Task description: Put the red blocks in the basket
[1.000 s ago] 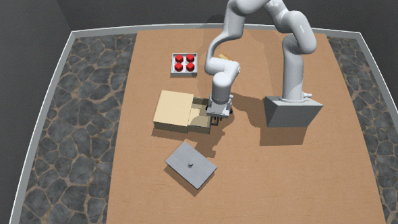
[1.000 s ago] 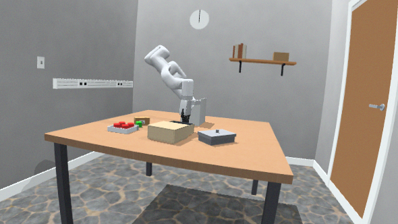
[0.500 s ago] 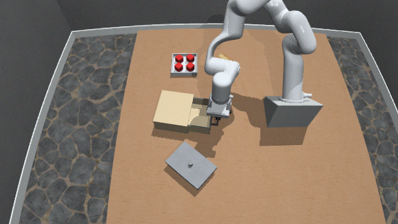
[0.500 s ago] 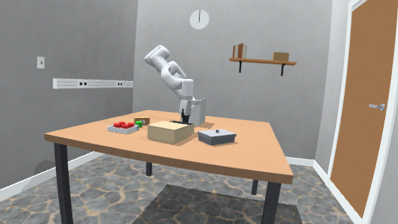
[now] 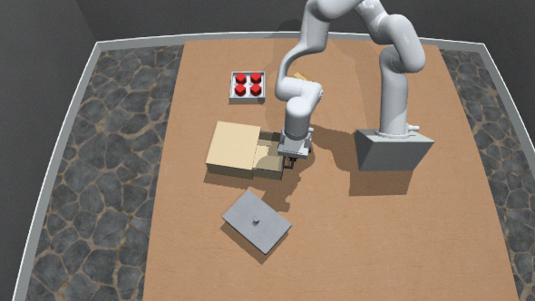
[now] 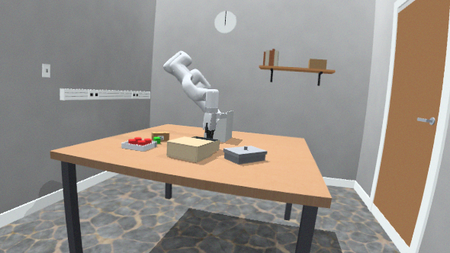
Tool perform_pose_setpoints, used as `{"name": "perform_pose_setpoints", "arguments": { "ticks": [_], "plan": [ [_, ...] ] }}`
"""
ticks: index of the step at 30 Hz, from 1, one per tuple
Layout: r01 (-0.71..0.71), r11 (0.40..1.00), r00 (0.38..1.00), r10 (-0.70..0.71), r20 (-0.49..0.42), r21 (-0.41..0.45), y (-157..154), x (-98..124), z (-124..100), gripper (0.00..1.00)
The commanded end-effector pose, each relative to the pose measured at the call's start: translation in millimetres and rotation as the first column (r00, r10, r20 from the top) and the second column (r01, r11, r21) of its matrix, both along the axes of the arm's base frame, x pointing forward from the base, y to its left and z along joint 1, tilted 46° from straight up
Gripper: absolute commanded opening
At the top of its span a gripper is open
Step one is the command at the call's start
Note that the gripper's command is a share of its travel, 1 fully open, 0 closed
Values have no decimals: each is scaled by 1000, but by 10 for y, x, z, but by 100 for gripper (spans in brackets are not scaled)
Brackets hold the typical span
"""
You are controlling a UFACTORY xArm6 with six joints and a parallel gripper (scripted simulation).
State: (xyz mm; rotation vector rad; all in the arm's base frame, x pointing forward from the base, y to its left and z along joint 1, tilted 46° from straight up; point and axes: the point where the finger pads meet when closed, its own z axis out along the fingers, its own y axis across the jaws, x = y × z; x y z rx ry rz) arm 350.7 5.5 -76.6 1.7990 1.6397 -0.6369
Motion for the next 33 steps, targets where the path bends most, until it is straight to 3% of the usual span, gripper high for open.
{"name": "perform_pose_setpoints", "arguments": {
  "ticks": [1,20,33],
  "plan": [
    [-1,1000,1000,1,2,2,11,11,5,0],
    [-1,1000,1000,1,2,2,10,36,8,0],
    [-1,1000,1000,1,2,2,3,204,29,0]
  ]
}}
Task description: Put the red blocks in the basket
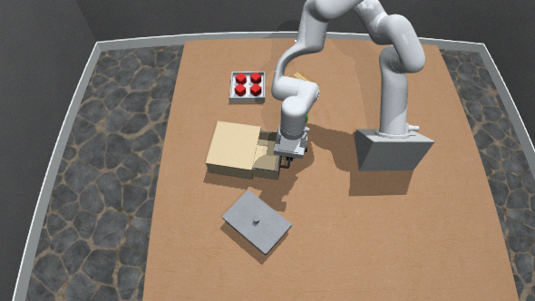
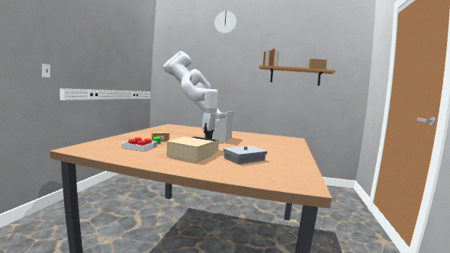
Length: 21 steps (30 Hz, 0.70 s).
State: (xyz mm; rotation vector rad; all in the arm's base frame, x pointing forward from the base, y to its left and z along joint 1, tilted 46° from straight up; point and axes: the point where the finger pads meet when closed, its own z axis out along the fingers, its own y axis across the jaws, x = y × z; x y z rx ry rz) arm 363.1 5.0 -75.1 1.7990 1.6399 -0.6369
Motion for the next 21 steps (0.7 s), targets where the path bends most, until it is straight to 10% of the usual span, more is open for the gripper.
{"name": "perform_pose_setpoints", "arguments": {
  "ticks": [1,21],
  "plan": [
    [-1,1000,1000,1,2,2,8,100,16,0],
    [-1,1000,1000,1,2,2,-8,473,62,0]
  ]
}}
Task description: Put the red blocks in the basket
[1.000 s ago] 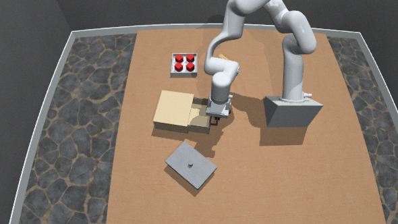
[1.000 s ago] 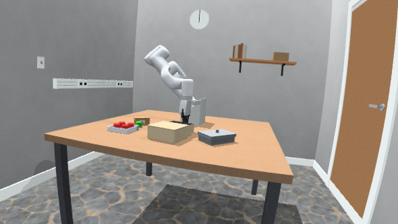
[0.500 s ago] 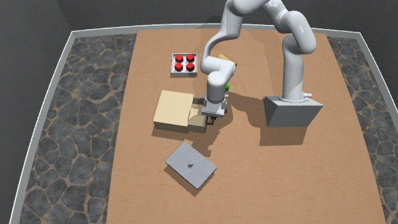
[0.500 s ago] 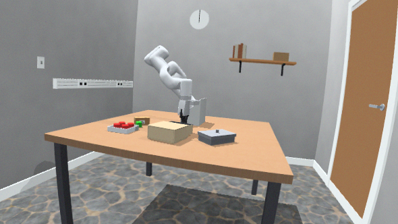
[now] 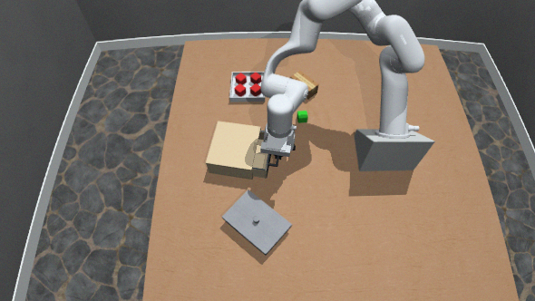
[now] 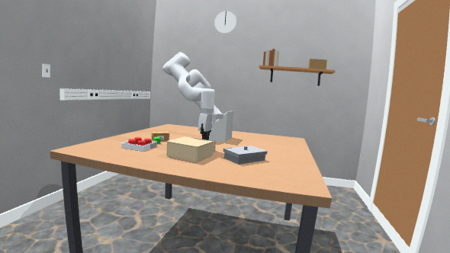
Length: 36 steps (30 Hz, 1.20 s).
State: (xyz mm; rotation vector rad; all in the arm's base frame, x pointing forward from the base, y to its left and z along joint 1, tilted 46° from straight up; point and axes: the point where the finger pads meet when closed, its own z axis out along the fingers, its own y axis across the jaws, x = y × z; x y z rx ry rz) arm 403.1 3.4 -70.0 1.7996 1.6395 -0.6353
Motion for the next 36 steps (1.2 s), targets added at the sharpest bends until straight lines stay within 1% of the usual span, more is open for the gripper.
{"name": "perform_pose_setpoints", "arguments": {
  "ticks": [1,14,26,36],
  "plan": [
    [-1,1000,1000,1,1,1,7,97,14,0],
    [-1,1000,1000,1,1,1,-4,361,46,0],
    [-1,1000,1000,1,1,1,-8,474,60,0],
    [-1,1000,1000,1,1,1,-9,504,64,0]
  ]
}}
